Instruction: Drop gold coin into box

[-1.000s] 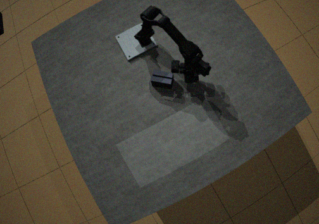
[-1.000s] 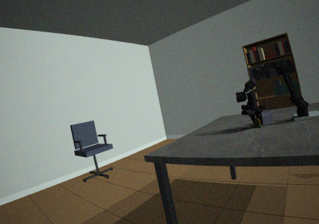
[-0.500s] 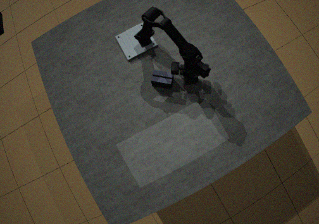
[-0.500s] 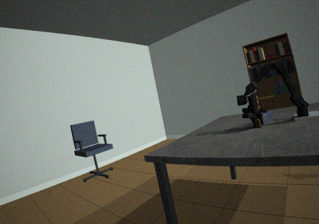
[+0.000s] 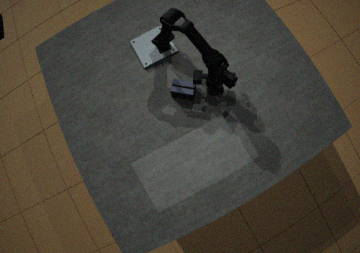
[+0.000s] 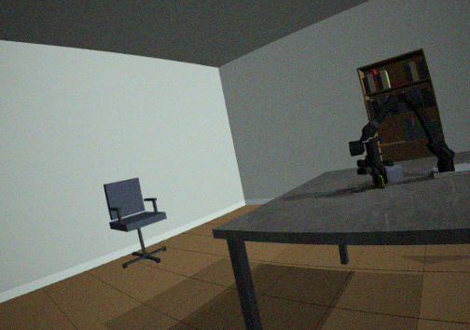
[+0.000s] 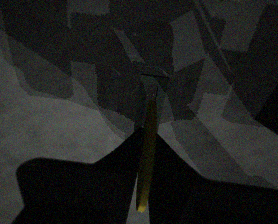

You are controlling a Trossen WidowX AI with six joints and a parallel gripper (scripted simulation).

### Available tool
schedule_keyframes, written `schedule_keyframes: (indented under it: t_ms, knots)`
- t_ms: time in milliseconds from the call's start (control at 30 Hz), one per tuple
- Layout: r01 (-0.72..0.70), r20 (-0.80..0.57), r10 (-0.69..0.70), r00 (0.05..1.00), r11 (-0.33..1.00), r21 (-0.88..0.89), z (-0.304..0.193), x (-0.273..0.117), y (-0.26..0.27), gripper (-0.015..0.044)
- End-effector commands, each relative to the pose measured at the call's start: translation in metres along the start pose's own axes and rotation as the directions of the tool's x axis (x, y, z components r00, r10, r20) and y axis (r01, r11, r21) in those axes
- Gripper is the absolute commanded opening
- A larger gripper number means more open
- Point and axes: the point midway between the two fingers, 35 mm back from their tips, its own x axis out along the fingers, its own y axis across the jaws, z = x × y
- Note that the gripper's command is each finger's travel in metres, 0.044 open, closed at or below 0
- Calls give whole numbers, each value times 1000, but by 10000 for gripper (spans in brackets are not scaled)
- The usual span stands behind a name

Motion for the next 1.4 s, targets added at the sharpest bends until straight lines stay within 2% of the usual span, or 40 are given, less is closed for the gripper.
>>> schedule_keyframes:
  t_ms: [0,1233,1367]
  knots:
    - [2,4,-2,1000,1000,4,1,-5,1,0]
    - [1,4,-1,1000,1000,4,0,-95,0,0]
    - [2,4,-1,1000,997,-82,1,-95,1,0]
